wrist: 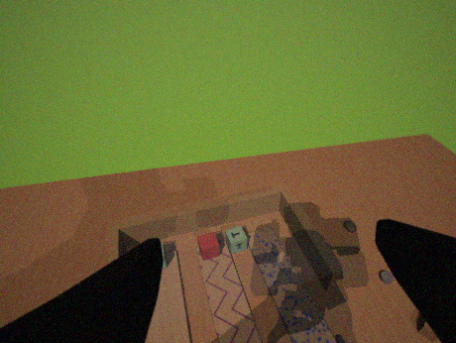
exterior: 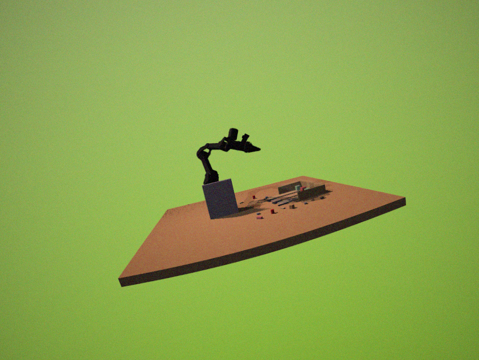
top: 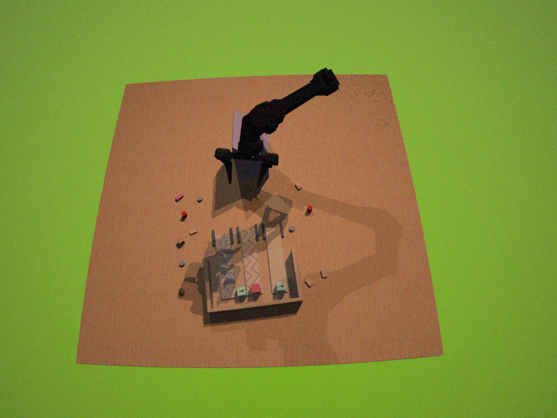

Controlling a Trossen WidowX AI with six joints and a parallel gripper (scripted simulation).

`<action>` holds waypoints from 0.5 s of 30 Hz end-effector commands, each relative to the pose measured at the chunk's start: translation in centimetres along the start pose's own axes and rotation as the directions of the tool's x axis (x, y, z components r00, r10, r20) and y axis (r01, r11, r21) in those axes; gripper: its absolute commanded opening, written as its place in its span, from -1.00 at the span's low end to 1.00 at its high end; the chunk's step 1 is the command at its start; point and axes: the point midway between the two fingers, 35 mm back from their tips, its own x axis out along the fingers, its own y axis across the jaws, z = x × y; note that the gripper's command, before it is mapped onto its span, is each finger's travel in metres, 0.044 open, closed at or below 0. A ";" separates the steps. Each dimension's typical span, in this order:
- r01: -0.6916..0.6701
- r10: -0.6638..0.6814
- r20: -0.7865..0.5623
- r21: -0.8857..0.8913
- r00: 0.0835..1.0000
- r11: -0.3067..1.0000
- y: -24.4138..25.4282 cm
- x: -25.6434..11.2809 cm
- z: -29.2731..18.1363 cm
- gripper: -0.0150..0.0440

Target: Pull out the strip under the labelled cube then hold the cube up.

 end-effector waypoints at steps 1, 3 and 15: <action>-0.055 0.055 -0.107 0.004 0.993 0.998 -0.4 3.5 -6.4 0.86; -0.076 0.076 -0.148 0.004 0.986 0.997 -0.3 4.4 -9.0 0.86; -0.104 0.102 -0.203 0.003 0.974 0.995 0.0 5.2 -12.5 0.86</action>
